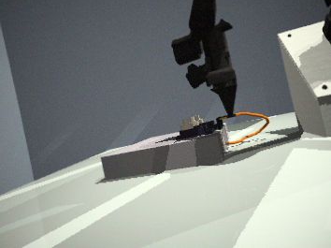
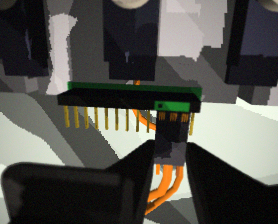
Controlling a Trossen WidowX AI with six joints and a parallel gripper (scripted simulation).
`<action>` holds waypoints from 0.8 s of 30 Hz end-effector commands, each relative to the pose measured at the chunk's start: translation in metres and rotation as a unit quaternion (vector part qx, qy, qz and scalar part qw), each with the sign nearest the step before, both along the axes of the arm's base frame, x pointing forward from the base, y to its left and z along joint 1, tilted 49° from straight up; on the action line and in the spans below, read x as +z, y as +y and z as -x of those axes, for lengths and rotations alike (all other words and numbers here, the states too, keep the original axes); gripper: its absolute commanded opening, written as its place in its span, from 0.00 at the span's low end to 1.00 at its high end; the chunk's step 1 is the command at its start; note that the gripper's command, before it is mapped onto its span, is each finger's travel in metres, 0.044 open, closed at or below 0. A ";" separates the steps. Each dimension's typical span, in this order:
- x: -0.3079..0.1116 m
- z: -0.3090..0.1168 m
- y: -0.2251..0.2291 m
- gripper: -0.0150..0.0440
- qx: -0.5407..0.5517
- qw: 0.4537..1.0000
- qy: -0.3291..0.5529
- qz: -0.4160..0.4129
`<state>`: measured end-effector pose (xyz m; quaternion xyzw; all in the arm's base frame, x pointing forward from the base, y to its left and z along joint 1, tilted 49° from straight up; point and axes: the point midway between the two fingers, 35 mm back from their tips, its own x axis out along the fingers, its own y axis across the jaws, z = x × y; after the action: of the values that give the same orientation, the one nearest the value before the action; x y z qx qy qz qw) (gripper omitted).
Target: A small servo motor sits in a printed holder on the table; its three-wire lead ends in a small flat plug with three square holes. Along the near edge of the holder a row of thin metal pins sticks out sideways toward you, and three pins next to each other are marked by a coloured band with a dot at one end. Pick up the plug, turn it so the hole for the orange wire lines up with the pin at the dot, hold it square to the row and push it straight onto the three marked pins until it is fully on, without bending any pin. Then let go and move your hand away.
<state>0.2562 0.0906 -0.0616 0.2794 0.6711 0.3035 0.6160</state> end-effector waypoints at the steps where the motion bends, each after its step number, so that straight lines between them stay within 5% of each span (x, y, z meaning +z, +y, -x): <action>1: -0.001 0.002 0.003 0.39 -0.001 1.000 -0.002 0.001; 15: 0.038 -0.003 -0.042 1.00 -0.001 1.000 -0.002 0.002; 24: 0.038 -0.003 -0.042 1.00 -0.001 1.000 -0.002 0.002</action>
<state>0.2588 0.0498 -0.0246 0.2810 0.6704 0.3022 0.6167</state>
